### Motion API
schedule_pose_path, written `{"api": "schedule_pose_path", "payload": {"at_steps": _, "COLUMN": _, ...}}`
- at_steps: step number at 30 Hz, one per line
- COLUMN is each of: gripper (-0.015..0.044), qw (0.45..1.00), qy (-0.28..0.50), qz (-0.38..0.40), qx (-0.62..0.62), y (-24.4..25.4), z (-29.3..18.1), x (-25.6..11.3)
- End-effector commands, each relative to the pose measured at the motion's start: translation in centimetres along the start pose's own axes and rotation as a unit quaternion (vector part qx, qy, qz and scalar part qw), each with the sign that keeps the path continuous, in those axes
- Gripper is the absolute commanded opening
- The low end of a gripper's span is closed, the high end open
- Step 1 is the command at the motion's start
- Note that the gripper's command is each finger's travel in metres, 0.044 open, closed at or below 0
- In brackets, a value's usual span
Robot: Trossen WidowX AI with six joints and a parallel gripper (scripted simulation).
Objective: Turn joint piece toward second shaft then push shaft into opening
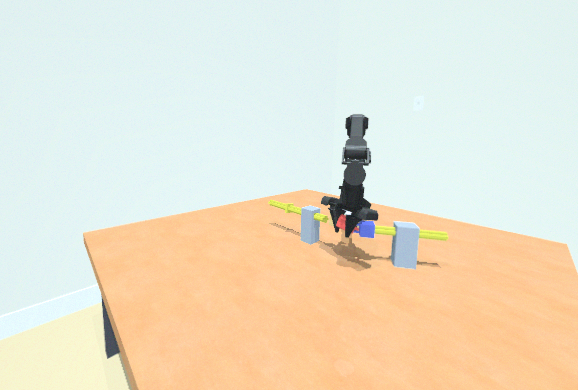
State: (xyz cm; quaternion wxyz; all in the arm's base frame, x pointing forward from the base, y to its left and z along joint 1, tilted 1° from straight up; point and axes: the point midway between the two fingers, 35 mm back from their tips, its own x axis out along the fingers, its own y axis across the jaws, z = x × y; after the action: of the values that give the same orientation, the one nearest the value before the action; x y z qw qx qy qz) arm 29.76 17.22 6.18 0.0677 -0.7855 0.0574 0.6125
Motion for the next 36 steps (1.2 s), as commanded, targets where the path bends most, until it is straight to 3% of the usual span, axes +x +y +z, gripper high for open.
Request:
{"api": "schedule_pose_path", "payload": {"at_steps": 1, "gripper": 0.0182, "qw": 1.000, "qy": 0.000, "qz": 0.001, "qx": -0.002, "y": 0.03, "z": 0.05, "x": 0.10}}
{"api": "schedule_pose_path", "payload": {"at_steps": 28, "gripper": 0.0182, "qw": 1.000, "qy": 0.000, "qz": 0.001, "qx": -0.002, "y": 0.03, "z": 0.05, "x": 0.10}}
{"api": "schedule_pose_path", "payload": {"at_steps": 30, "gripper": 0.0147, "qw": 1.000, "qy": 0.000, "qz": 0.000, "qx": 0.000, "y": 0.00, "z": 0.00, "x": 0.00}}
{"api": "schedule_pose_path", "payload": {"at_steps": 35, "gripper": 0.0147, "qw": 1.000, "qy": 0.000, "qz": 0.000, "qx": 0.000, "y": 0.00, "z": 0.00, "x": 0.00}}
{"api": "schedule_pose_path", "payload": {"at_steps": 36, "gripper": 0.0121, "qw": 1.000, "qy": 0.000, "qz": 0.000, "qx": 0.000, "y": 0.00, "z": 0.00, "x": 0.00}}
